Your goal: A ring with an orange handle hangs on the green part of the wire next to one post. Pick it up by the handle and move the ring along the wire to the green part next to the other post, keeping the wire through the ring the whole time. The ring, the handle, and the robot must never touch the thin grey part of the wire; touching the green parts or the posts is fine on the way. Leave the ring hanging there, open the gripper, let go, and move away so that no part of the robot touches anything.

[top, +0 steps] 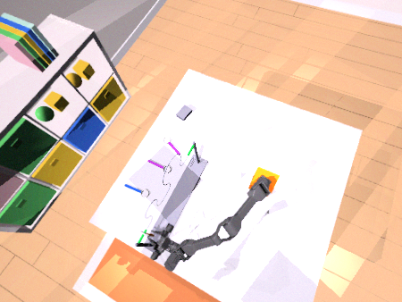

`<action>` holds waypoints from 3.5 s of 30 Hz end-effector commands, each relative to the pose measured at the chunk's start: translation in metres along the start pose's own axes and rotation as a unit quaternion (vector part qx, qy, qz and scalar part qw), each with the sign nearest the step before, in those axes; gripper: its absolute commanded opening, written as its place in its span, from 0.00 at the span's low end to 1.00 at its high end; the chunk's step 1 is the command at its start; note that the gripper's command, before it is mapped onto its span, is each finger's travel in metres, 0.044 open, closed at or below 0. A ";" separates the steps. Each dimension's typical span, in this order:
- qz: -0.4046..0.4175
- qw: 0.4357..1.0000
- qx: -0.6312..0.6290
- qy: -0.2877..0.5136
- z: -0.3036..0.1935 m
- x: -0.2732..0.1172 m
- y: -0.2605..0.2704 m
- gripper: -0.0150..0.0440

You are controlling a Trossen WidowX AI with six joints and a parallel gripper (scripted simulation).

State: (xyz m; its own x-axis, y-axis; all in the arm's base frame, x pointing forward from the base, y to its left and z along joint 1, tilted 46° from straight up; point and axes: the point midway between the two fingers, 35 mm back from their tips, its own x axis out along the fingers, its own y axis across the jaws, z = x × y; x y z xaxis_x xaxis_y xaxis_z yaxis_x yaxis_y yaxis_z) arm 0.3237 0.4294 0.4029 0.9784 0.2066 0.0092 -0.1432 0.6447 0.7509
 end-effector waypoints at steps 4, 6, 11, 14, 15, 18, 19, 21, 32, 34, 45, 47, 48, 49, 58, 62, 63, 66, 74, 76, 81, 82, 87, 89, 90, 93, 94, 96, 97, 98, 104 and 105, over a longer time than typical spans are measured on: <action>0.001 1.000 -0.005 0.002 -0.002 0.014 -0.001 0.53; 0.001 1.000 -0.005 0.002 -0.002 0.017 -0.001 0.53; 0.001 1.000 -0.005 0.002 -0.002 0.020 -0.002 0.53; 0.001 1.000 -0.005 0.002 -0.002 0.020 -0.002 0.53; 0.001 1.000 -0.005 0.002 -0.002 0.020 -0.002 0.53; 0.001 1.000 -0.005 0.002 -0.002 0.020 -0.002 0.53; 0.001 1.000 -0.005 0.002 -0.002 0.020 -0.002 0.53; 0.001 1.000 -0.005 0.002 -0.002 0.020 -0.002 0.53; 0.001 1.000 -0.005 0.002 -0.002 0.020 -0.002 0.53; 0.001 1.000 -0.005 0.002 -0.002 0.020 -0.002 0.53; 0.000 1.000 -0.001 0.000 -0.001 0.019 -0.002 0.12; 0.000 1.000 -0.001 0.000 -0.001 0.019 -0.002 0.04; 0.000 1.000 -0.001 0.000 -0.001 0.019 -0.002 0.00; 0.000 1.000 -0.001 0.000 -0.001 0.019 -0.002 0.00; 0.000 1.000 -0.002 -0.001 0.004 0.019 -0.002 0.00; 0.000 1.000 -0.005 -0.001 0.013 0.019 -0.003 0.00; 0.000 1.000 -0.005 -0.001 0.014 0.019 -0.003 0.00; 0.000 1.000 -0.005 -0.001 0.014 0.019 -0.003 0.00; 0.000 1.000 -0.005 -0.001 0.014 0.019 -0.003 0.00; 0.000 1.000 -0.005 -0.001 0.014 0.019 -0.003 0.00; 0.000 1.000 -0.005 -0.001 0.014 0.019 -0.003 0.00; 0.000 1.000 -0.005 -0.001 0.014 0.019 -0.003 0.00; 0.000 1.000 -0.005 -0.001 0.014 0.019 -0.003 0.00; 0.000 1.000 -0.005 -0.001 0.014 0.019 -0.003 0.00; 0.000 1.000 -0.005 -0.001 0.014 0.019 -0.003 0.00; 0.000 1.000 -0.005 -0.001 0.014 0.019 -0.003 0.00; 0.000 1.000 -0.005 -0.001 0.014 0.019 -0.003 0.00; 0.000 1.000 -0.005 -0.001 0.014 0.019 -0.003 0.00; 0.000 1.000 -0.005 -0.001 0.014 0.019 -0.003 0.00; 0.000 1.000 -0.005 -0.001 0.014 0.019 -0.003 0.00; 0.000 1.000 -0.005 0.009 0.014 0.017 -0.004 0.00; 0.000 1.000 -0.005 0.016 0.014 0.015 -0.005 0.00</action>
State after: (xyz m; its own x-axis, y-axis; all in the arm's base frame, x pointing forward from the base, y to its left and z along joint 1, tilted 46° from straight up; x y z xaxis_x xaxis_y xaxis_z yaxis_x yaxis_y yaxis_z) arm 0.3452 0.4217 0.4065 0.9779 0.2090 0.0010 -0.1413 0.6577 0.7399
